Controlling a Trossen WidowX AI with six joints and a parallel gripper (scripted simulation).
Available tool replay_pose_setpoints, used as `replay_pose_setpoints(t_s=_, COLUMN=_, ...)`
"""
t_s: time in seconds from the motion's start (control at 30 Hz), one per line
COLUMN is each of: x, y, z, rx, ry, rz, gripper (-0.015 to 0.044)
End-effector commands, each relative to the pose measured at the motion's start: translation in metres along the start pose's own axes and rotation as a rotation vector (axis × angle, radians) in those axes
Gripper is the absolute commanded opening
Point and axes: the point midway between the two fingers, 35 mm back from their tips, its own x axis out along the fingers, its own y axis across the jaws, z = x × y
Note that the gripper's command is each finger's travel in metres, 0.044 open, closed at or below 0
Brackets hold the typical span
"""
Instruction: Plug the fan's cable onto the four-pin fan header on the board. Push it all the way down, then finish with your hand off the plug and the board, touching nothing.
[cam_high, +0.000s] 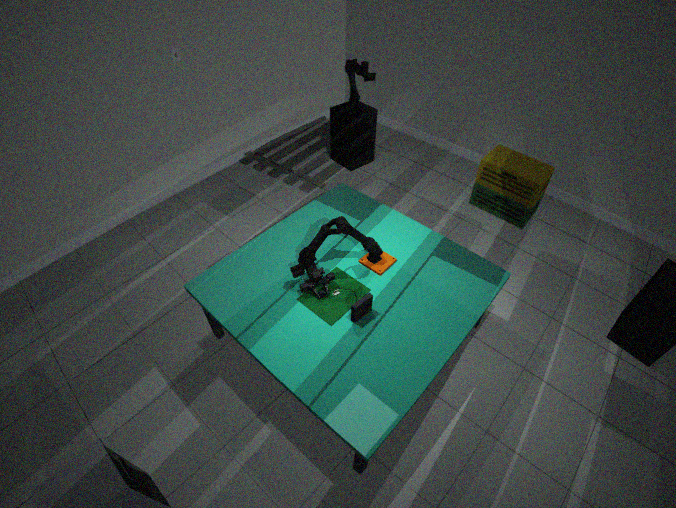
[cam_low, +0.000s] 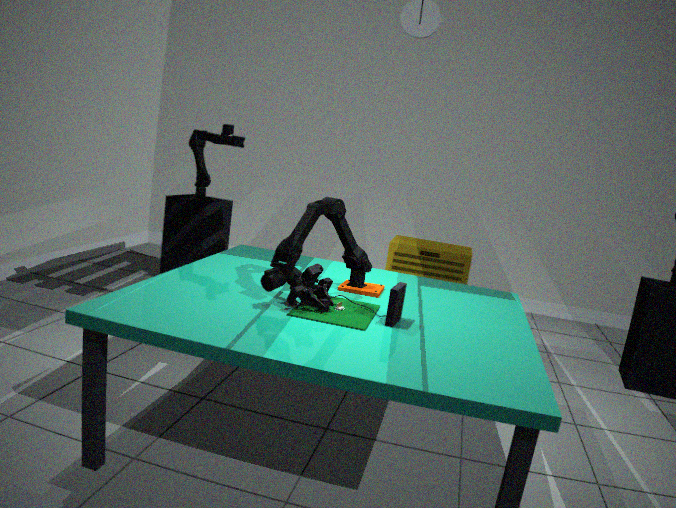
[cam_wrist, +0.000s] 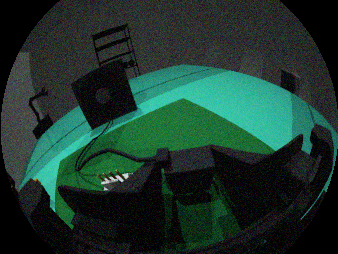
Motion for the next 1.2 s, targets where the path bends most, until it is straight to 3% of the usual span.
replay_pose_setpoints(t_s=0.0, x=0.004, y=0.0, z=0.003, rx=0.015, ry=0.088, rz=0.032, gripper=0.0205)
replay_pose_setpoints(t_s=0.6, x=0.014, y=0.003, z=0.016, rx=0.061, ry=0.499, rz=0.106, gripper=0.0205)
replay_pose_setpoints(t_s=1.17, x=0.006, y=0.002, z=0.041, rx=0.063, ry=0.874, rz=0.048, gripper=0.0205)
